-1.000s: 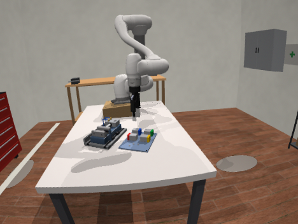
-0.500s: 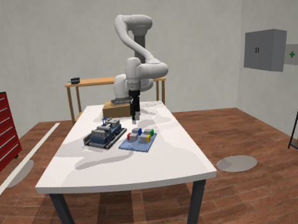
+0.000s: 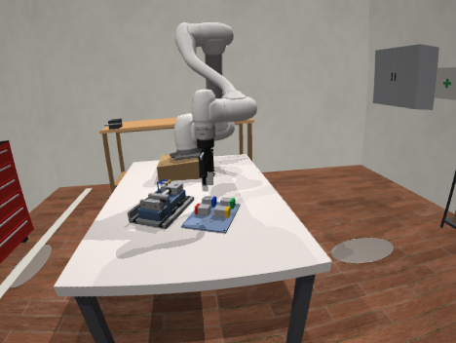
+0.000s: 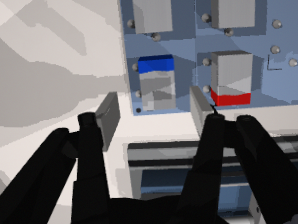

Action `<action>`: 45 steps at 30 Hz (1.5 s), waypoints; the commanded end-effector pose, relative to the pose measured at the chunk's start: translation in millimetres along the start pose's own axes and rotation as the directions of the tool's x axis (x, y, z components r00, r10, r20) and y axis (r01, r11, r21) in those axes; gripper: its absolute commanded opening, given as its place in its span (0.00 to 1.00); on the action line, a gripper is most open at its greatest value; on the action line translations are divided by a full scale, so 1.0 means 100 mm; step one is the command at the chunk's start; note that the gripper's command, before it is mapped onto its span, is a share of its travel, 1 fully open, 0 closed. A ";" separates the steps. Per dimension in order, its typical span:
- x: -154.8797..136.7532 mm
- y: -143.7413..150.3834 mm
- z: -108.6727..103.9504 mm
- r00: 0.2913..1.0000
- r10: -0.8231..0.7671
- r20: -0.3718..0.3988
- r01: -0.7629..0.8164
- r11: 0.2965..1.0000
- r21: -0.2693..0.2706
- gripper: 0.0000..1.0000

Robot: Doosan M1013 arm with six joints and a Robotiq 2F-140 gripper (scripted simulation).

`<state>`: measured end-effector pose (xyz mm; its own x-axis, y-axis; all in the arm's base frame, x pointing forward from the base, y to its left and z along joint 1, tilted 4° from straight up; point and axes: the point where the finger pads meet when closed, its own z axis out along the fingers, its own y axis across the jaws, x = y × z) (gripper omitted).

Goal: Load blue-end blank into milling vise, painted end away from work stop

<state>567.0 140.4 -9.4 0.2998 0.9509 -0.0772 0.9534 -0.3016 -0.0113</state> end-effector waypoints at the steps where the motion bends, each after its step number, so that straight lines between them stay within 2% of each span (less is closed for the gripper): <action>1: 0.00 0.00 -0.02 1.000 0.000 0.000 0.000 1.000 0.000 0.46; 45: 0.03 0.03 -0.12 1.000 0.000 0.000 0.000 1.000 0.000 0.46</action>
<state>571.1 143.0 2.3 0.2999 0.9509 -0.0772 0.9534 -0.3016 -0.0113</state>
